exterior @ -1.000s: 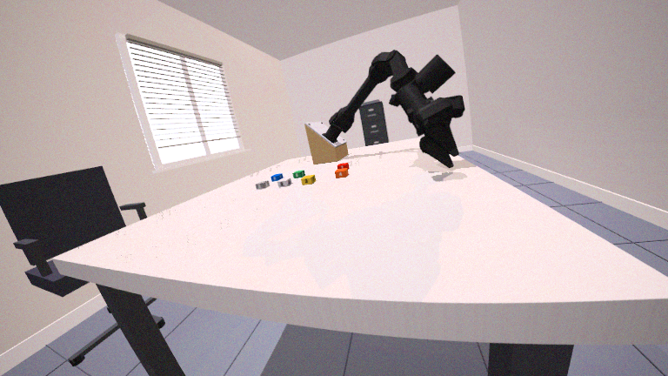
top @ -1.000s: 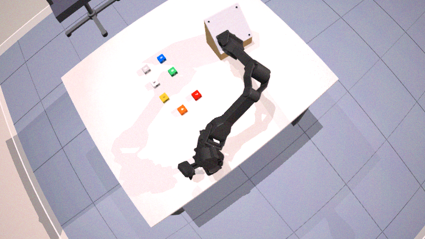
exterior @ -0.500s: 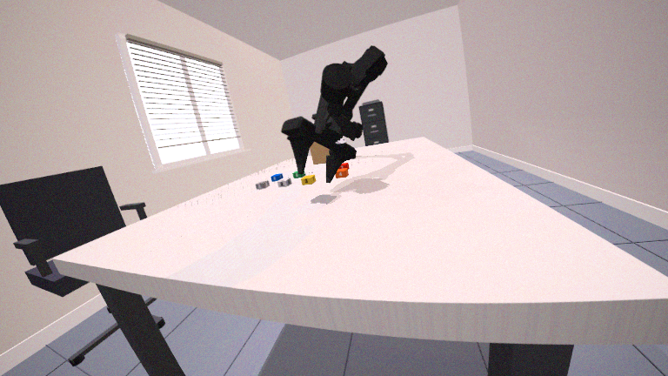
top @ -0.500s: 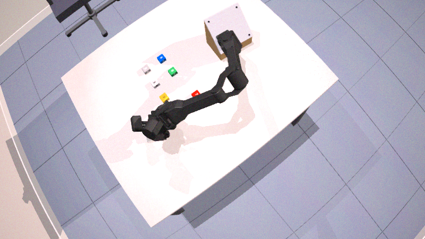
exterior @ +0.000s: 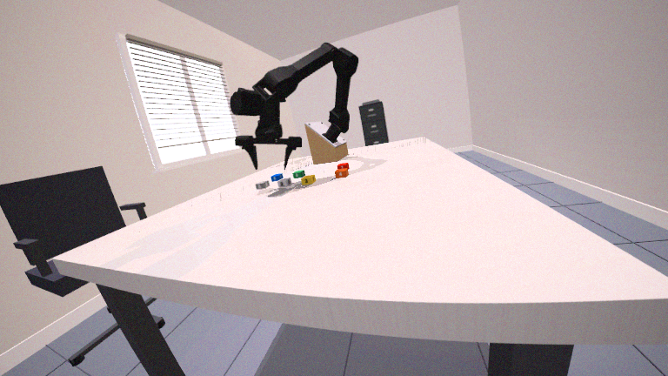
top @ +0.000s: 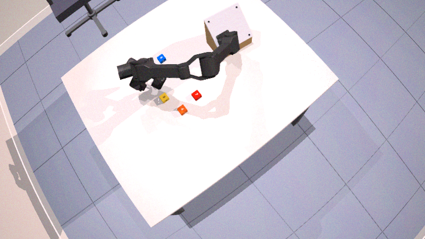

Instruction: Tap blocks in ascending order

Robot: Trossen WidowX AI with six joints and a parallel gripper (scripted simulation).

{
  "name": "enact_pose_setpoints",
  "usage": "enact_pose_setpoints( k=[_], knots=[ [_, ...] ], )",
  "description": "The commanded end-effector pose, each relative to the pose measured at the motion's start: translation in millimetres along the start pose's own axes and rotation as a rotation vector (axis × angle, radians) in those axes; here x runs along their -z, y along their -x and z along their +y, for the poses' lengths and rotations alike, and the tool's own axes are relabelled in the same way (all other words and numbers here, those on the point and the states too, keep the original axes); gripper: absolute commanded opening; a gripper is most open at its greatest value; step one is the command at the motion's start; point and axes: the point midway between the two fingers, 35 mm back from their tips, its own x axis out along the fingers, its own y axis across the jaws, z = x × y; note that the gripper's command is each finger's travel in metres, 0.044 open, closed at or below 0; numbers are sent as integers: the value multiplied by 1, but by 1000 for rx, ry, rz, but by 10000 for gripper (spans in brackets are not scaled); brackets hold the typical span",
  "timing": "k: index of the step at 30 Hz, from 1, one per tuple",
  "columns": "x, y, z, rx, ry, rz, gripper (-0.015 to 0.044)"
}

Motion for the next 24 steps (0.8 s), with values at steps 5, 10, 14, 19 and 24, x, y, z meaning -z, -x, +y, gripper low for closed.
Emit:
enact_pose_setpoints(
  k=[5, 10, 14, 19, 24],
  knots=[
    [89, 26, -21, -187, -320, 12, 400],
    [133, 52, -28, -229, -426, -2, 400],
    [138, 54, -29, -235, -437, -5, 400],
    [138, 54, -29, -235, -437, -5, 400],
    [138, 54, -29, -235, -437, -5, 400]
  ],
)
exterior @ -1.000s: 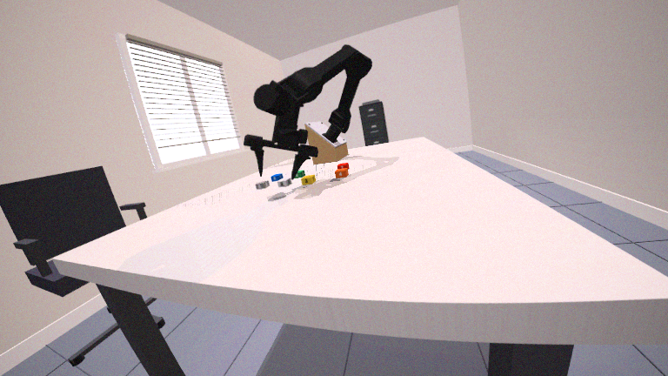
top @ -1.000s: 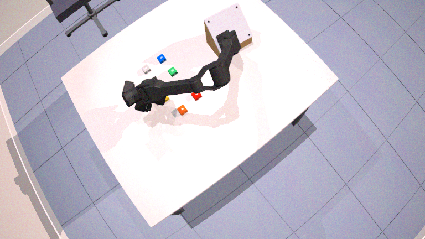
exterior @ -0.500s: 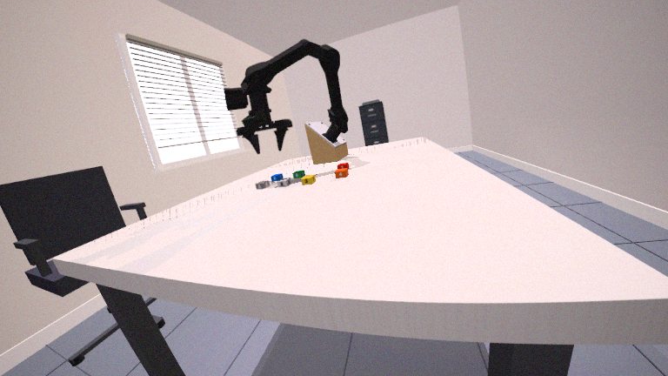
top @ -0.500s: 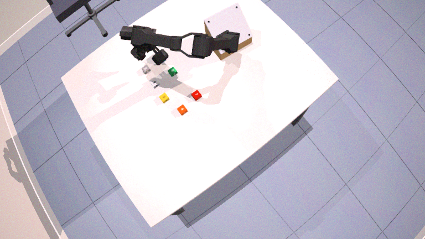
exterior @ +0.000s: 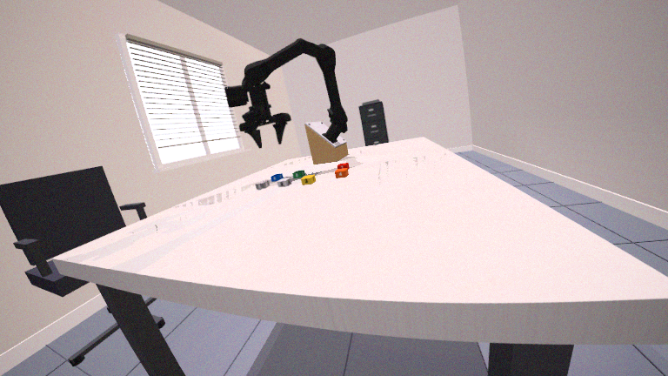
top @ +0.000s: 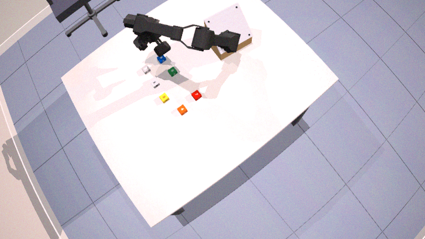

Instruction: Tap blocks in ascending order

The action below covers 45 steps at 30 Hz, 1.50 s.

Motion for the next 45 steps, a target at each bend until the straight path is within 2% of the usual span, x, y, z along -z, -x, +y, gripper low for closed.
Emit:
enact_pose_setpoints(
  k=[1, 9, 17, 39, 45],
  knots=[
    [2, -2, -1, -6, -2, 7, 400],
    [1, -2, 1, -6, -2, 7, 400],
    [2, -2, 88, -11, -4, 8, 400],
    [1, -2, 93, -11, -4, 8, 400],
    [0, 2, 173, -5, -7, 8, 400]
  ],
)
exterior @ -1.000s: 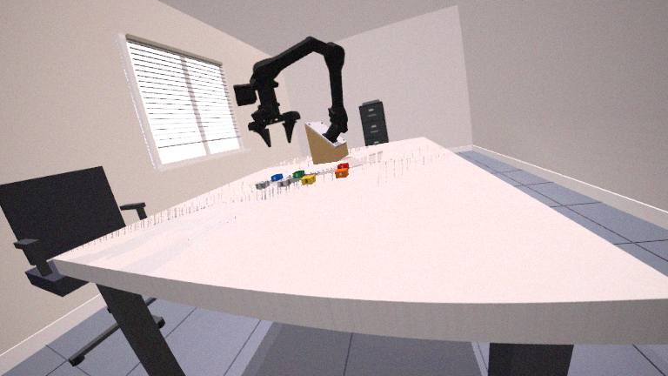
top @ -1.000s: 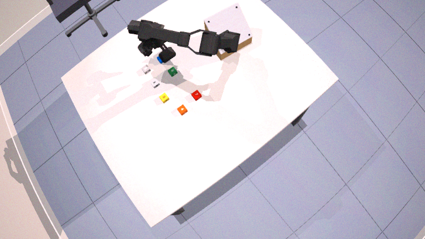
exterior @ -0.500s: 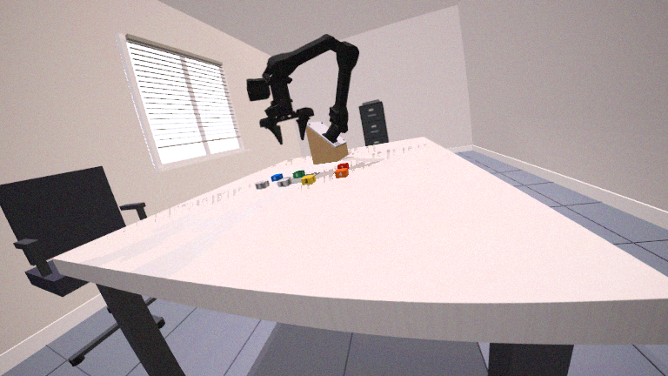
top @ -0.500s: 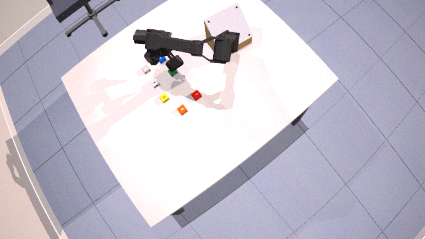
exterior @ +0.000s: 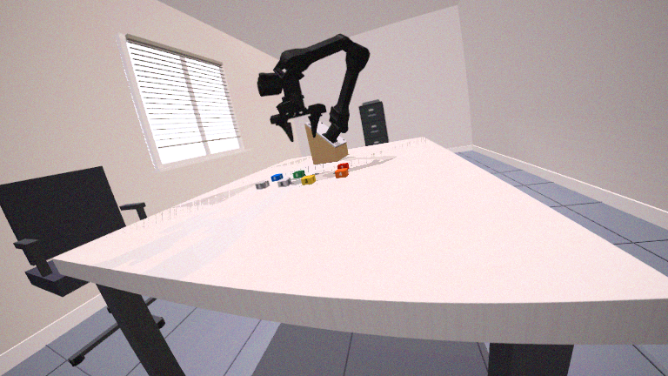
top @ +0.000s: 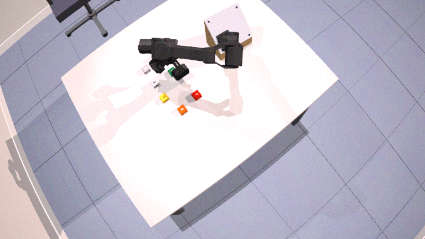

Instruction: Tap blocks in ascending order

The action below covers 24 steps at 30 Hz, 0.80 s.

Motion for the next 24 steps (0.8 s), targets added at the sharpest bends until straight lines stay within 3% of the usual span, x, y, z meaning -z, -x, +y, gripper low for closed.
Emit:
enact_pose_setpoints(
  k=[1, 6, 24],
  knots=[
    [4, 1, 54, 3, 18, -4, 400],
    [19, -1, 102, -8, 19, -2, 400],
    [19, -1, 102, -8, 19, -2, 400]
  ],
)
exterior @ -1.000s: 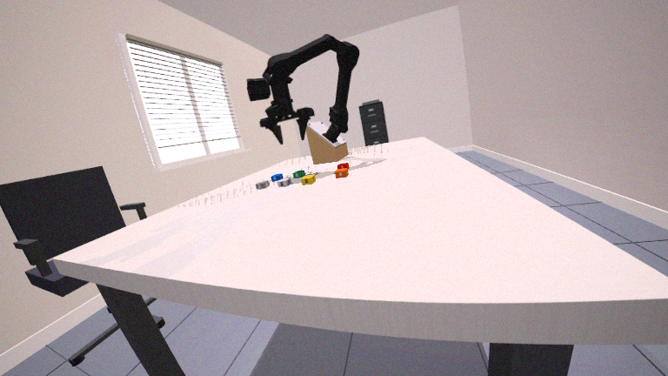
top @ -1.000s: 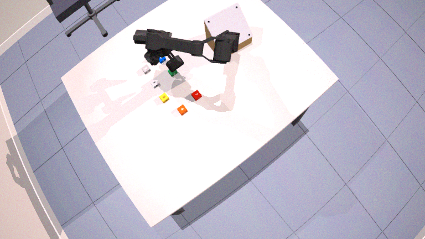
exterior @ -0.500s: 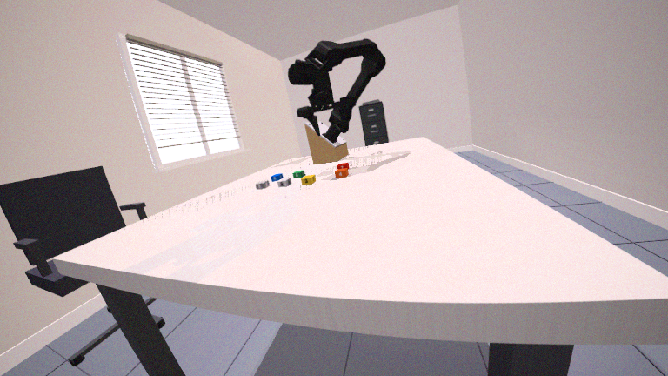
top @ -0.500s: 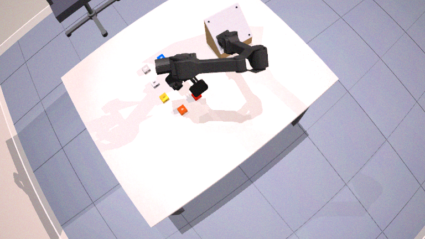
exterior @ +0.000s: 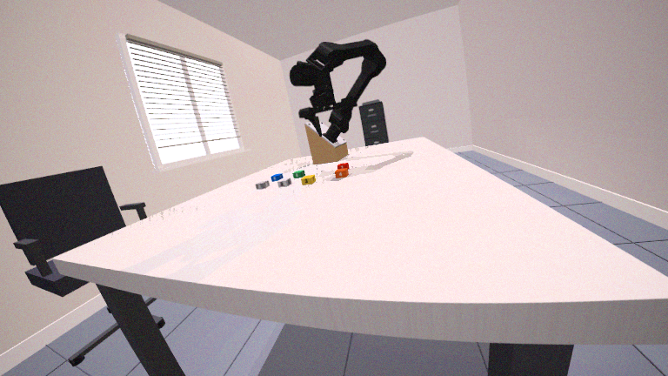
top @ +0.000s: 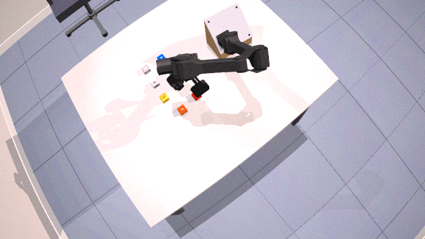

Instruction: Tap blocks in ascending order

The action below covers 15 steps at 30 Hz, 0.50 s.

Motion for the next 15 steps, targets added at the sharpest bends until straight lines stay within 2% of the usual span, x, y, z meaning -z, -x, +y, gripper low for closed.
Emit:
enact_pose_setpoints(
  k=[1, 5, 12, 15],
  knots=[
    [0, 0, 2, -2, -1, -2, 400],
    [-7, 1, 4, -1, -1, -2, 400],
    [-80, 2, 34, -2, 2, -6, 400],
    [-87, 1, 38, -3, 2, -6, 400]
  ],
)
